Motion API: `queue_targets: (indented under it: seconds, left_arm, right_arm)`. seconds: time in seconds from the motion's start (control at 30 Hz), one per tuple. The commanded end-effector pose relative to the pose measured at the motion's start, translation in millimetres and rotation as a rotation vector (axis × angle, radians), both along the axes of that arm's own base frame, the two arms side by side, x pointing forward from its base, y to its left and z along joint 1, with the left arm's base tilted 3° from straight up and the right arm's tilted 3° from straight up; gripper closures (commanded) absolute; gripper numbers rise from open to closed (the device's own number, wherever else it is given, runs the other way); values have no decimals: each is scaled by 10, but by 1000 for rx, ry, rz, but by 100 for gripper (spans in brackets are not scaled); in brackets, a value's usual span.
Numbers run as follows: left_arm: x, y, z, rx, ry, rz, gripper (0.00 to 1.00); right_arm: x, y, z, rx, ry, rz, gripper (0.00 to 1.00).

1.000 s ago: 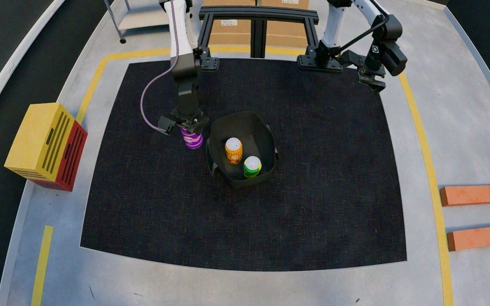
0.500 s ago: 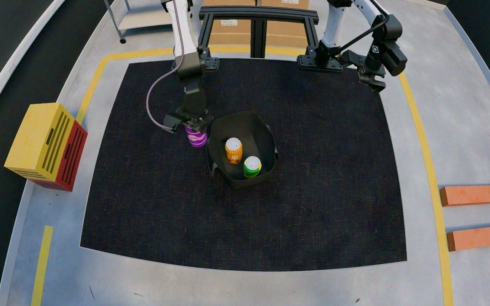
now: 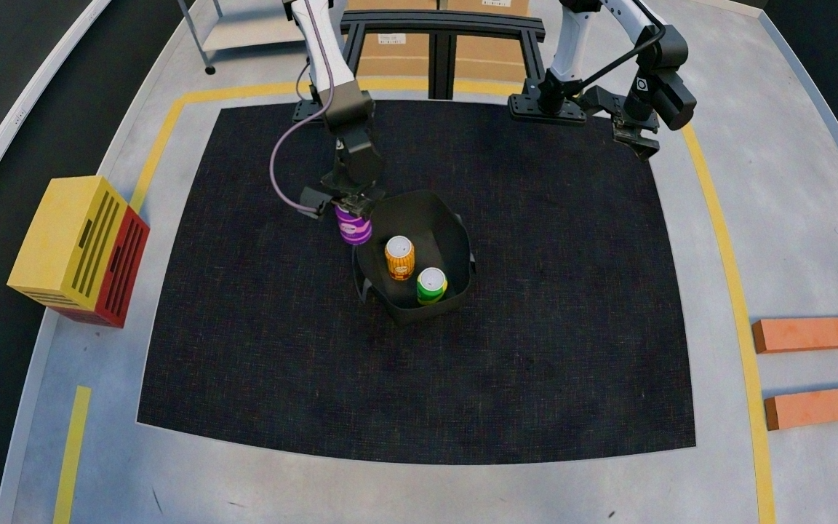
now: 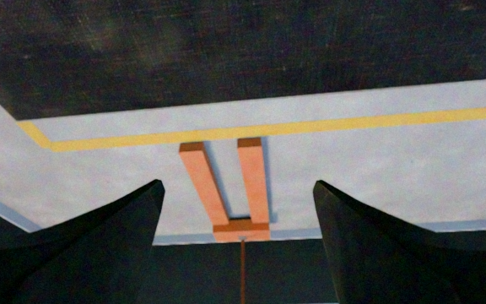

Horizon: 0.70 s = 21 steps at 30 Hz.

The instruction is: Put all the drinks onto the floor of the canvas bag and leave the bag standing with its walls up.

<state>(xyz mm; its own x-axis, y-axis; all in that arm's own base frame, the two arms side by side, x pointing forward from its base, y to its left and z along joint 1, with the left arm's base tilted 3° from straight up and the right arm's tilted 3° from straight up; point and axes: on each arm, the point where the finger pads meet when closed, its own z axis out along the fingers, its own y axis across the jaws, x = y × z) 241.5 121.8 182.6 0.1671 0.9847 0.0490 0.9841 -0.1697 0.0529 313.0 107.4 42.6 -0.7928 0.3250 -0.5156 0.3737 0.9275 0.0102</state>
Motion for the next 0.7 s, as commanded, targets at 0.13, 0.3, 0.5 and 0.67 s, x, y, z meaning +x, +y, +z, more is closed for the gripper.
queue_targets:
  seconds: [0.13,0.3,0.5,0.67]
  left_arm:
    - [18,19,0,6,2,-9,9]
    - [18,19,0,6,2,-9,9]
    - [18,19,0,6,2,-9,9]
    - [18,19,0,6,2,-9,9]
  right_arm:
    - [-19,241,264,26,-86,-30,26]
    - [-91,367,224,24,-76,-32,26]
    - [8,325,112,7,-64,-12,26]
    - [-17,401,97,15,-64,-12,26]
